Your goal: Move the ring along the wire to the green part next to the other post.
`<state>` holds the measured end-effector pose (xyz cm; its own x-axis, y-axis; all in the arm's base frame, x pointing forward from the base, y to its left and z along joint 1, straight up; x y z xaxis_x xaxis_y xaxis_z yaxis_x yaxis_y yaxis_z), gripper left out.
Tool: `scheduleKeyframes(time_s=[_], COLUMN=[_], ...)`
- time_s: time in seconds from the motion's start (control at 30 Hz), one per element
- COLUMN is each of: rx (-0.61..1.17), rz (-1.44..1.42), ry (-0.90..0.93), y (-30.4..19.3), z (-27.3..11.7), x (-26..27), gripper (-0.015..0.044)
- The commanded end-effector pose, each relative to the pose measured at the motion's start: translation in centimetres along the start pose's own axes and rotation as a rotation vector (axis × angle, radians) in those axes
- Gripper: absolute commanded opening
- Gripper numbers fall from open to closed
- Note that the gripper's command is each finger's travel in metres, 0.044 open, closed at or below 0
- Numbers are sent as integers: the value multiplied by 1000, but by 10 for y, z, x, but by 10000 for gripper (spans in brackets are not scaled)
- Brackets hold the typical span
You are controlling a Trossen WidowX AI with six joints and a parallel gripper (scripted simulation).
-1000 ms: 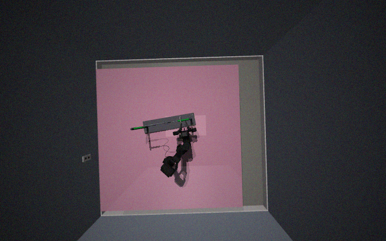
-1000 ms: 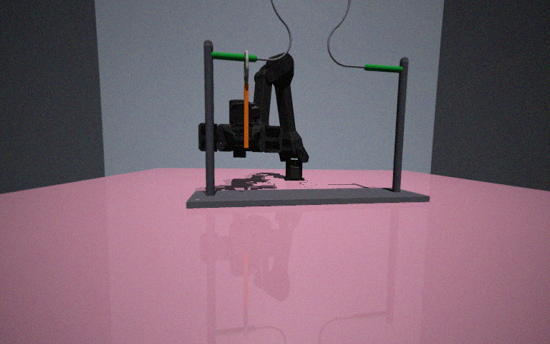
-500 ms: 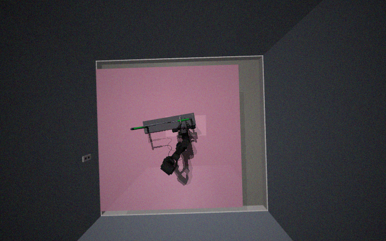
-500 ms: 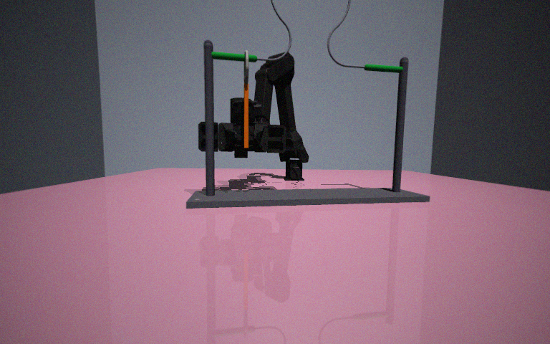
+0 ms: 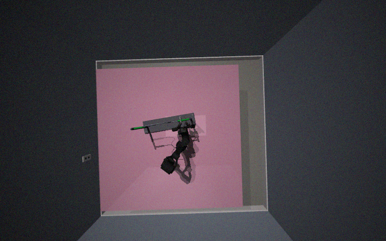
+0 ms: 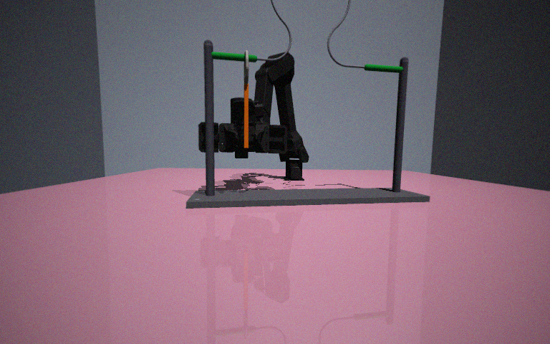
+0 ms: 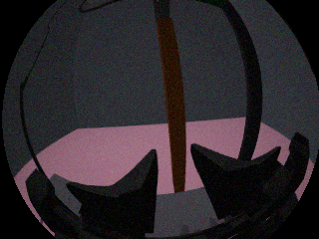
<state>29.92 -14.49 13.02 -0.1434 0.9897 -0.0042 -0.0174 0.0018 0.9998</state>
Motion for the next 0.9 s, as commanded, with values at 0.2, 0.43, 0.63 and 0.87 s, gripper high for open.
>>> scheduleKeyframes(time_s=[0.2, 0.43, 0.63, 0.87], rx=[2, 0, 0, 0], rz=[6, 0, 0, 0], ry=[-4, 0, 0, 0], y=[-1, 0, 0, 0], z=[0, 0, 0, 0], x=[0, 0, 0, 0], gripper=[160, 81, -37, -150])
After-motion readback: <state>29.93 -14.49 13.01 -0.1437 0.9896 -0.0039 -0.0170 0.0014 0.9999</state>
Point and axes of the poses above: the point midway between the two fingers, 35 mm back from their tips, its own z axis out along the fingers, its own x axis across the jaws, y = z × x, the point moved 5 cm from there along -z, back along the fingers, and after that the axes turned 1 degree about z, right-handed, at the moved point
